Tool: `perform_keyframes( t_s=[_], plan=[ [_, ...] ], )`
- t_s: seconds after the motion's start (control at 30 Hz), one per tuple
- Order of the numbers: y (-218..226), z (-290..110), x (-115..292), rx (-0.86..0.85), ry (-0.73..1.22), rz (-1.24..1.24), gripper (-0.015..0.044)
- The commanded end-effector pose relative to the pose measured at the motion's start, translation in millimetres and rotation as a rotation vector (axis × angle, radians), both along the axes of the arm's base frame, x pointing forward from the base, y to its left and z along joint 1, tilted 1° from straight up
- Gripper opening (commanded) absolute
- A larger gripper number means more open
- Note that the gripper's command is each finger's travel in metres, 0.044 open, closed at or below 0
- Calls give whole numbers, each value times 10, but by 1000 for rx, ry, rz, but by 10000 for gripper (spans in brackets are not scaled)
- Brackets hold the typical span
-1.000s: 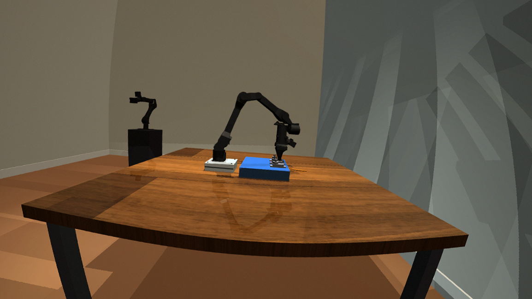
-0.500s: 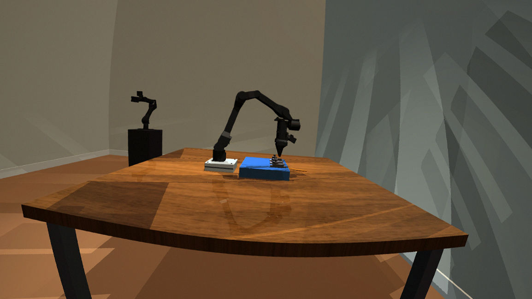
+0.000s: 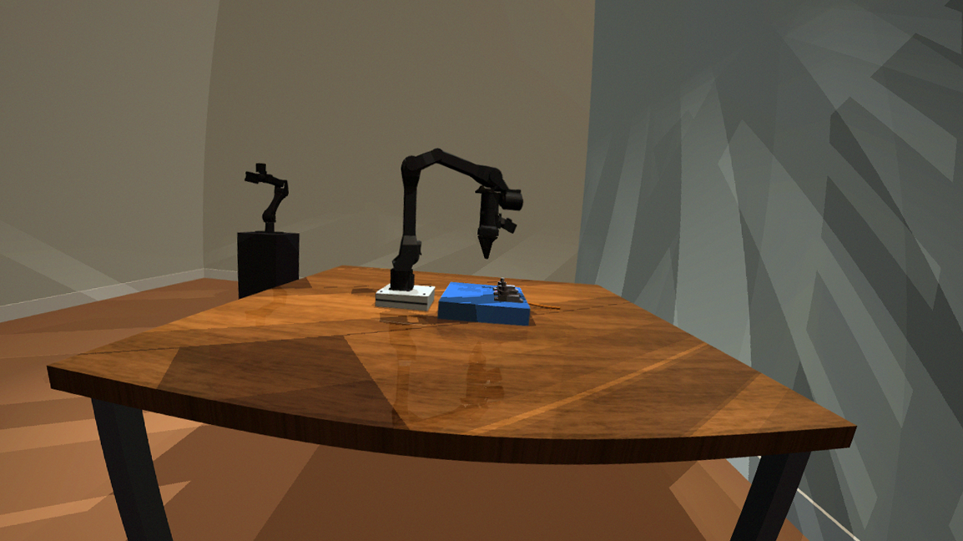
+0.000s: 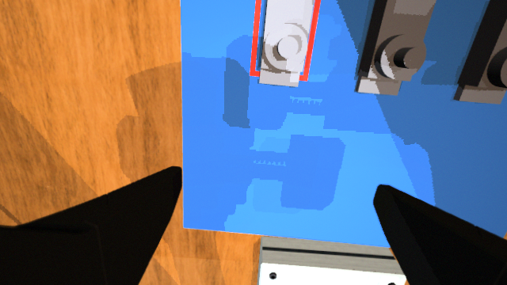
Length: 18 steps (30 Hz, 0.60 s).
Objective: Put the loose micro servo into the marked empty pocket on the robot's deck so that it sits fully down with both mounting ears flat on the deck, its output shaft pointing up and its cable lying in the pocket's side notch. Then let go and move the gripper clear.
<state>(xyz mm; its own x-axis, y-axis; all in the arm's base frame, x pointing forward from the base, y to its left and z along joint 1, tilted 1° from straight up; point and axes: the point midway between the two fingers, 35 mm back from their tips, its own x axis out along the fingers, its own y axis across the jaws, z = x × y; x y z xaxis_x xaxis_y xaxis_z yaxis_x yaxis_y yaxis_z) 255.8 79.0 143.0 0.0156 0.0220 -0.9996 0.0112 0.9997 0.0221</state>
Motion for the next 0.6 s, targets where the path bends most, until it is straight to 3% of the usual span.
perform_keyframes(
  t_s=[0.0,0.17,0.37,0.57],
  plan=[
    [-19,53,-230,-3,17,-5,440],
    [-20,111,-226,-3,14,-4,440],
    [-41,540,-234,1,-4,0,440],
    [-42,559,-236,1,-4,0,440]
  ],
)
